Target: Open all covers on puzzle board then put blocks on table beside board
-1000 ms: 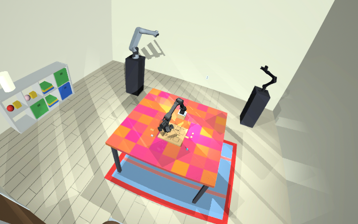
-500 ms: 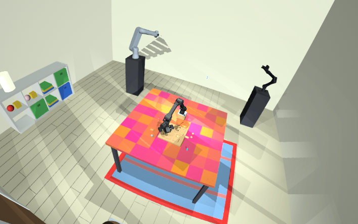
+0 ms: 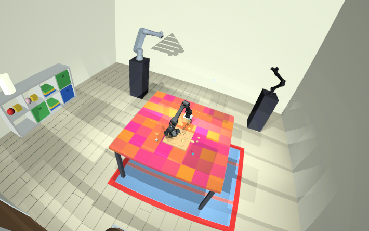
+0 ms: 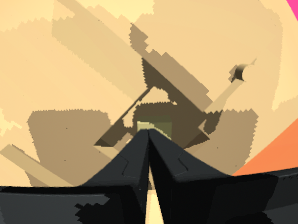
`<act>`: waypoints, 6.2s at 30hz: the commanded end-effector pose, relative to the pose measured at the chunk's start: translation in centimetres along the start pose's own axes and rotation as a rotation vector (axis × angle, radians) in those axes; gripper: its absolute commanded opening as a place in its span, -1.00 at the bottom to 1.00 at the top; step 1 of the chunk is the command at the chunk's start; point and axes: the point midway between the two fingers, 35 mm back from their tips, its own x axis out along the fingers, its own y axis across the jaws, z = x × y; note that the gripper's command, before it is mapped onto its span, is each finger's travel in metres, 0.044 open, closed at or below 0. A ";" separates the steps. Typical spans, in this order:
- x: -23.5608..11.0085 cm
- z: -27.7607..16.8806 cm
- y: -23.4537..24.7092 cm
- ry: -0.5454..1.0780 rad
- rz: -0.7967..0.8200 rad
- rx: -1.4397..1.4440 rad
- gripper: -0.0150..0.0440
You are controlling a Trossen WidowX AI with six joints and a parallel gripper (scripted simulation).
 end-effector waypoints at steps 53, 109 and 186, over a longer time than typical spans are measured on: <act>-5.8 -0.2 -0.4 0.007 0.001 0.010 0.00; -0.7 -0.4 -0.4 0.007 0.001 0.009 0.00; -6.1 -0.2 -0.5 0.007 0.001 0.009 -0.22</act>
